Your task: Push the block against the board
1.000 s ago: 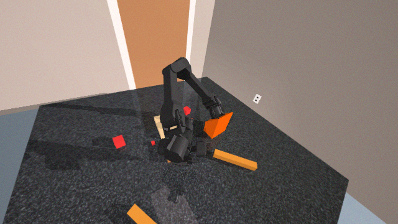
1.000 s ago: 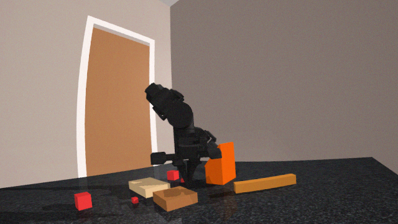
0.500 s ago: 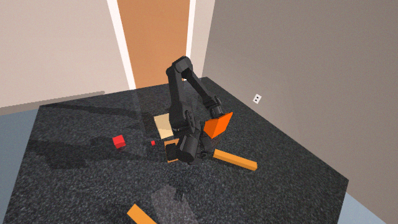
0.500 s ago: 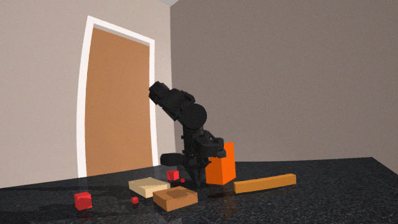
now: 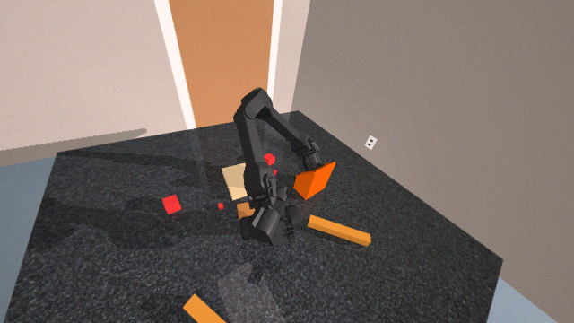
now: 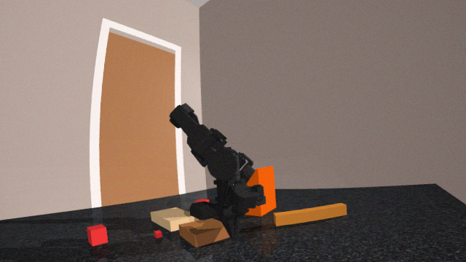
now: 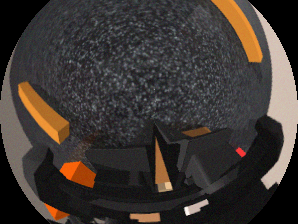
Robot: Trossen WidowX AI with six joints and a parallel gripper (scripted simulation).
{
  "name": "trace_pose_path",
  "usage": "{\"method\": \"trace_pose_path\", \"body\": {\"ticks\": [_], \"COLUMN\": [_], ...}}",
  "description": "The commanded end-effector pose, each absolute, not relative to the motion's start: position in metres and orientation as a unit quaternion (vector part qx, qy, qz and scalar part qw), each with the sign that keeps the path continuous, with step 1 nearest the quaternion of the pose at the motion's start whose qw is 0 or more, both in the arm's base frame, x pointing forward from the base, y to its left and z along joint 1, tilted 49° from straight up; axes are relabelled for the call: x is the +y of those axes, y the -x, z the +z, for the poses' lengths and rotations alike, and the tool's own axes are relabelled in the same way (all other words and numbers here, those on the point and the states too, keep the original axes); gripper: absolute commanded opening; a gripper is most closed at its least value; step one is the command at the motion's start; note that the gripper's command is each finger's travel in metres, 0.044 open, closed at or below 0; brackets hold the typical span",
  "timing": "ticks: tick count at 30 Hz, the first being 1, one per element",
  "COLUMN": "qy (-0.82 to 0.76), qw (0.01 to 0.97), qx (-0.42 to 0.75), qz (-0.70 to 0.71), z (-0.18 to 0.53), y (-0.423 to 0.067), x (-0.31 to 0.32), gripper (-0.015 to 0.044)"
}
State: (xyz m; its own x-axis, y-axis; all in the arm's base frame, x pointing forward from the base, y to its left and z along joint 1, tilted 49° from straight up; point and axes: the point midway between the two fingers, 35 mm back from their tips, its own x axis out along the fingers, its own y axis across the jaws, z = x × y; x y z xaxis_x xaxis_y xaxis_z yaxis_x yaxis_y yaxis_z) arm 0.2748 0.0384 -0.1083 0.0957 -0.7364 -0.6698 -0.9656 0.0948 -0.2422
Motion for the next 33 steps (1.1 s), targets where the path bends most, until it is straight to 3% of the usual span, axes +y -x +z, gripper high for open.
{"method": "trace_pose_path", "body": {"ticks": [1,33], "qy": [0.654,0.654], "qw": [0.347,0.347], "qx": [0.652,0.652], "qz": [0.164,0.165], "z": [-0.106,-0.088], "y": [-0.274,-0.271], "x": [0.035,0.019], "gripper": [0.0,0.0]}}
